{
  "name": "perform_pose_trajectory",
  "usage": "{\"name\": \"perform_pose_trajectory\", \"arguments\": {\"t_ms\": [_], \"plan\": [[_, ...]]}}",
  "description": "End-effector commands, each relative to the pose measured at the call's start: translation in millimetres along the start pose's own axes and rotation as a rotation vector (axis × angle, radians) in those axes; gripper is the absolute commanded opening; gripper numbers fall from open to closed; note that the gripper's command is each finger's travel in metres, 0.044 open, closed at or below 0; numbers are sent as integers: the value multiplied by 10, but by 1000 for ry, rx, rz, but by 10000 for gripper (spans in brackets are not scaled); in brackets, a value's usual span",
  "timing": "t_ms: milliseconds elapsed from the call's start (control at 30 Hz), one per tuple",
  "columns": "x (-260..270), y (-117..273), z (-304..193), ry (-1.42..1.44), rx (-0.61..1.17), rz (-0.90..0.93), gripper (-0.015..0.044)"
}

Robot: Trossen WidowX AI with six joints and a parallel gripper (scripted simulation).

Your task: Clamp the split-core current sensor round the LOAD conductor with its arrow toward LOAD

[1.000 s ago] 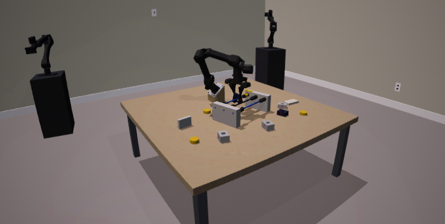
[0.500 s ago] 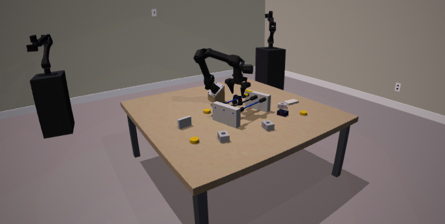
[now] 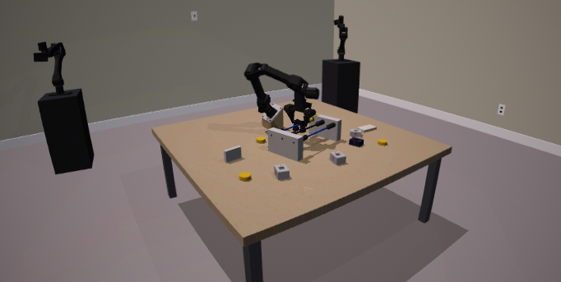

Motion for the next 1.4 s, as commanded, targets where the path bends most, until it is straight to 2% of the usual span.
{"name": "perform_pose_trajectory", "arguments": {"t_ms": [0,633,1367], "plan": [[2,-53,0,6,5,-5,440],[2,-329,-2,6,6,-5,440],[-12,-282,2,-1,0,-7,293]]}}
Point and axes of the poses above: the point midway between the two fingers, 35 mm back from their tips, its own y axis back along the fingers, its own x axis across the jaws, z = x × y, the point moved 6 cm from there along y, back along the fingers, and after that the axes turned 9 degrees about -y, right-handed, at the moved point
